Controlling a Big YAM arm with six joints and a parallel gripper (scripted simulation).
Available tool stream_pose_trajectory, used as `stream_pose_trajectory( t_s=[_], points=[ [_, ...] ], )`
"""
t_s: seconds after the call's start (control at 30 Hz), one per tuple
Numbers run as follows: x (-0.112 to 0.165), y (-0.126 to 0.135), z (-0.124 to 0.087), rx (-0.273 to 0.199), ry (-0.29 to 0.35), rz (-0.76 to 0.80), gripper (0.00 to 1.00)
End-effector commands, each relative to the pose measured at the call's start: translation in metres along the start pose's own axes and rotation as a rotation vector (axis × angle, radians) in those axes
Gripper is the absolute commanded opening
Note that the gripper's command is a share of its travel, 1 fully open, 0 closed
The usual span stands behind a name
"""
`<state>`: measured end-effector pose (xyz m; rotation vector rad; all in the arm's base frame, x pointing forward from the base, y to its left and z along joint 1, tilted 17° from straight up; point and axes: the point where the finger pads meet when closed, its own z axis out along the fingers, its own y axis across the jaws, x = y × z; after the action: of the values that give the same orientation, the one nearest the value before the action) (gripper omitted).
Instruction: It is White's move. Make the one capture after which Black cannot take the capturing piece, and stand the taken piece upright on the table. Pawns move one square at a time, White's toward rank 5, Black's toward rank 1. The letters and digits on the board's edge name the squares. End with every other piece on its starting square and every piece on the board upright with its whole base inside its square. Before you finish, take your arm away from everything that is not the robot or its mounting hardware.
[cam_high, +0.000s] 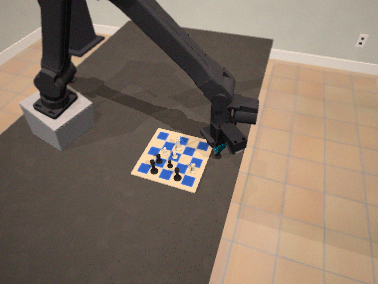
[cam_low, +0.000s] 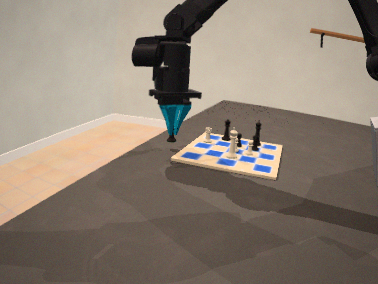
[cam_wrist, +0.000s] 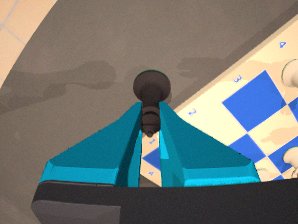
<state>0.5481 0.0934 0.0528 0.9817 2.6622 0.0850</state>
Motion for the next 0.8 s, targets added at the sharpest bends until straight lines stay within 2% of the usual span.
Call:
stream_pose_trajectory(
  t_s=[0.0,0.77],
  points=[
    [-0.0106,0.0003,0.0121,-0.008,-0.012,0.007,0.0],
    [-0.01,-0.0006,0.0172,-0.006,-0.01,0.008,0.0]
  ],
)
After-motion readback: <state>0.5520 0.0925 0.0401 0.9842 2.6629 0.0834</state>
